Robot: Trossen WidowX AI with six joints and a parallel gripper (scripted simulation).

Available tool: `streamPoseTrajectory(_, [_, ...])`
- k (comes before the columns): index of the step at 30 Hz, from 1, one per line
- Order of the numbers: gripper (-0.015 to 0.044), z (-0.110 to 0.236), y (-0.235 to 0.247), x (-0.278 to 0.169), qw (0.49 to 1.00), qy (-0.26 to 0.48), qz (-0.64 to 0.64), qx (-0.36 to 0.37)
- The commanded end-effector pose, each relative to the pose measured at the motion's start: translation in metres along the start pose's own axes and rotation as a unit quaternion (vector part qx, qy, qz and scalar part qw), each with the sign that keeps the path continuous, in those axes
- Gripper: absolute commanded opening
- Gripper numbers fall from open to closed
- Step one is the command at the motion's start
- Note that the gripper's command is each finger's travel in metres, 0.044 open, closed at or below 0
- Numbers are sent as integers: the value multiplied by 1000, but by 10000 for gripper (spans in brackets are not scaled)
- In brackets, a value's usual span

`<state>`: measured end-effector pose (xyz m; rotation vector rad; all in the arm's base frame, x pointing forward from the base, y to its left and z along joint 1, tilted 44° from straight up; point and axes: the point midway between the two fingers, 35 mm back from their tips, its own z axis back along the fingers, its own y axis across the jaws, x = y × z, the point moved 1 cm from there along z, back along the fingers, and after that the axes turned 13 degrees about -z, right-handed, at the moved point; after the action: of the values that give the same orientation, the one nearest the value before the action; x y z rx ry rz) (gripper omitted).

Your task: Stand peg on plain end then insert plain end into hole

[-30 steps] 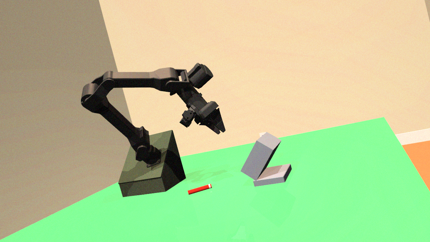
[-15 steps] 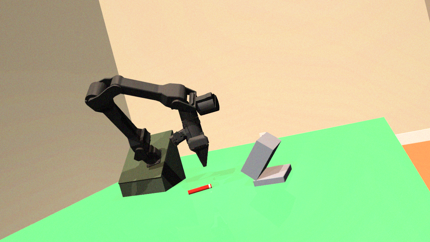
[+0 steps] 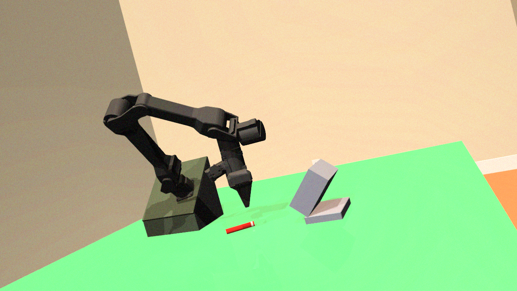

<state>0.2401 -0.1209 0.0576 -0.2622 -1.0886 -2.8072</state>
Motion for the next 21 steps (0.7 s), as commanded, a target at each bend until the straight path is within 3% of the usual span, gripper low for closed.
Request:
streamPoseTrajectory(1, [440,-8,-2,1,1000,-4,6,1])
streamPoseTrajectory(21, [440,-40,-1,2,1000,-5,7,1])
